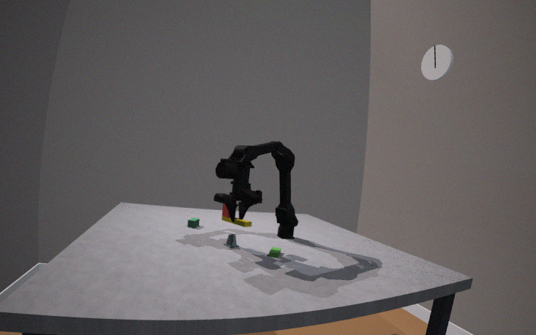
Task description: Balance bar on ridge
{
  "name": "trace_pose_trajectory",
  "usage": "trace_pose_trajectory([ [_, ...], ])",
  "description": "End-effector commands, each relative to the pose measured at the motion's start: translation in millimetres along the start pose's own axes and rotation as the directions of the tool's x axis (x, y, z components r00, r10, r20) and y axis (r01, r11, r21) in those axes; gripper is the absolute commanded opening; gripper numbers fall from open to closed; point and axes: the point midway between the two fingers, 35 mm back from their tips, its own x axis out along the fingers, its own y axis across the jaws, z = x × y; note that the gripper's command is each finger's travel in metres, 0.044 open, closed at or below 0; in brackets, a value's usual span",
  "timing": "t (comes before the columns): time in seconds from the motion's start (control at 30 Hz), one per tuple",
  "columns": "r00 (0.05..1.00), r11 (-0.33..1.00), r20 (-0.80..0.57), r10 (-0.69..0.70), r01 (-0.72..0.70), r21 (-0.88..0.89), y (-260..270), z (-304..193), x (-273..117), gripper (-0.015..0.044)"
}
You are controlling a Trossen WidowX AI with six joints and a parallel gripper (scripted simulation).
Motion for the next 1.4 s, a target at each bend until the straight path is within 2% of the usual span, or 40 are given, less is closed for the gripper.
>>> trace_pose_trajectory([
  [0.0, 1.000, 1.000, 0.003, 0.007, -0.007, 0.001, 1.3, 2.5, 7.4, 0.0000],
  [0.67, 1.000, 1.000, 0.003, 0.007, -0.007, 0.001, 3.8, 1.6, 39.9, 0.0000],
  [1.37, 1.000, 1.000, 0.003, 0.007, -0.007, 0.001, 3.9, 1.5, 39.8, 0.0000],
])
